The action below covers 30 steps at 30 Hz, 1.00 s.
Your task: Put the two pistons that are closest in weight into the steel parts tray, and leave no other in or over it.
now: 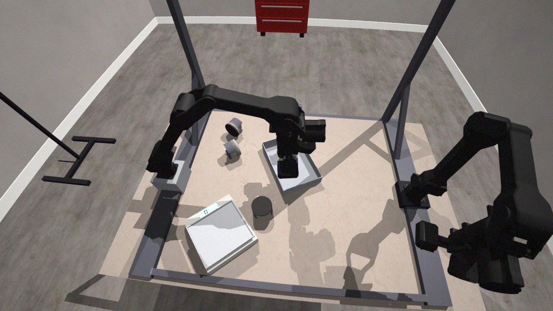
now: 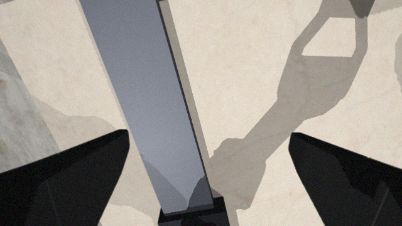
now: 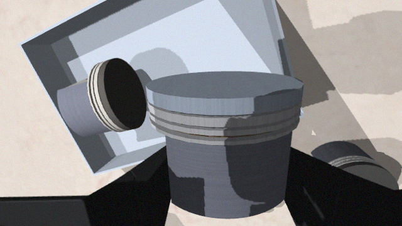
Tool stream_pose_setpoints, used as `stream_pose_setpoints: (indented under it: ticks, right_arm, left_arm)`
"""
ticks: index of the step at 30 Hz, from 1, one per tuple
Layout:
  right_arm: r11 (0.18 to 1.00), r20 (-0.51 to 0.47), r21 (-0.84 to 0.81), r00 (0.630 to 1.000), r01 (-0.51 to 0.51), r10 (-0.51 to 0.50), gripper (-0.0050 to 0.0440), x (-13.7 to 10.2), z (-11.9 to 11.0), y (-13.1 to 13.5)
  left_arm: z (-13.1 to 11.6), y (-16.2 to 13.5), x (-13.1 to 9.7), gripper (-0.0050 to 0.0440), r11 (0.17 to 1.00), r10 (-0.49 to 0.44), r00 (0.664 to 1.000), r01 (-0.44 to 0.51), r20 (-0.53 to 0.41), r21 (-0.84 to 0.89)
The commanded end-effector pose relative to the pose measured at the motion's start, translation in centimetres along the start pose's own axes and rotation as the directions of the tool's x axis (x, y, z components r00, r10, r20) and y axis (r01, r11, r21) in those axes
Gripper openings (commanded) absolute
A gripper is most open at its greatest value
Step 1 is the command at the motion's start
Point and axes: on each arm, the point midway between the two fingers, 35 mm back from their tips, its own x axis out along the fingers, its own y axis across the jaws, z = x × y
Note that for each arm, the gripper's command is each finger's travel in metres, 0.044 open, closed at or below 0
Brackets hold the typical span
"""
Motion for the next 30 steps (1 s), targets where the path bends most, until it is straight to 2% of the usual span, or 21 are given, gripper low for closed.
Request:
stream_pose_setpoints:
  ticks: [1, 11, 16, 30]
  right_arm:
    - [1.000, 0.066, -0.007, 0.998, 0.000, 0.001, 0.0158, -2.0, 0.4, 0.3]
    - [1.000, 0.066, -0.007, 0.998, 0.000, 0.001, 0.0158, -0.3, 0.4, 0.2]
    - [1.000, 0.040, -0.003, 0.999, -0.002, 0.002, 0.0158, 1.6, 0.4, 0.0]
    - [1.000, 0.036, -0.003, 0.999, -0.002, 0.002, 0.0158, 3.8, 0.4, -0.2]
  left_arm:
    - [0.4, 0.0, -0.5, 0.0400, 1.000, -0.001, 1.000, 0.001, 0.018, 0.002]
    - [0.4, 0.0, -0.5, 0.0400, 1.000, -0.001, 1.000, 0.001, 0.018, 0.002]
    - [0.4, 0.0, -0.5, 0.0400, 1.000, -0.001, 1.000, 0.001, 0.018, 0.002]
    - [0.4, 0.0, -0.5, 0.0400, 1.000, -0.001, 1.000, 0.001, 0.018, 0.002]
